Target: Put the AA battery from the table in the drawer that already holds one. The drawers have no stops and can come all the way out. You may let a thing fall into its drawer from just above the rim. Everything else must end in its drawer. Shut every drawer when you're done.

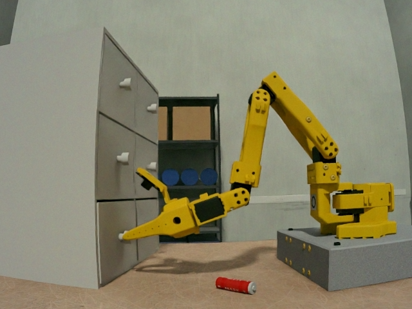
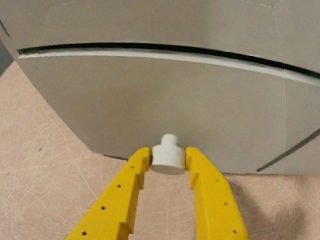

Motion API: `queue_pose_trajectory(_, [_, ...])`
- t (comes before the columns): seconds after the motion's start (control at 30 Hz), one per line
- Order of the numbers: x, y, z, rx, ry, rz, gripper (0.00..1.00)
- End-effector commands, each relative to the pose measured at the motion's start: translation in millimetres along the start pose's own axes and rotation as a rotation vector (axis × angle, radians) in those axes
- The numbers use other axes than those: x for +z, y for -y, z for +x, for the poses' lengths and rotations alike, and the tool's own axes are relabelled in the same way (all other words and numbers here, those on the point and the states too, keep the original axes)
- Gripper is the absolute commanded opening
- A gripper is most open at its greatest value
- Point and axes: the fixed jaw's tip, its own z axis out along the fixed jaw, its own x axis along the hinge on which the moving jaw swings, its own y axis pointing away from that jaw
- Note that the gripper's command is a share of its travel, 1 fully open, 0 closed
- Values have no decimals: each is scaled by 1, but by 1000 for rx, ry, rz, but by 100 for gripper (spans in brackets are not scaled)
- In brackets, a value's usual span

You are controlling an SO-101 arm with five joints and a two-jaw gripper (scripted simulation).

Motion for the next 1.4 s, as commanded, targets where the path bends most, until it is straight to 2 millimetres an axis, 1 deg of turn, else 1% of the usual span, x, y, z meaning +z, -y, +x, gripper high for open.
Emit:
queue_pose_trajectory(0.0, [-4,-2,5,0,-19,-8,0])
queue_pose_trajectory(0.8, [-7,-2,5,-3,-19,-7,0])
queue_pose_trajectory(1.37, [-15,-2,8,-4,-19,-10,0])
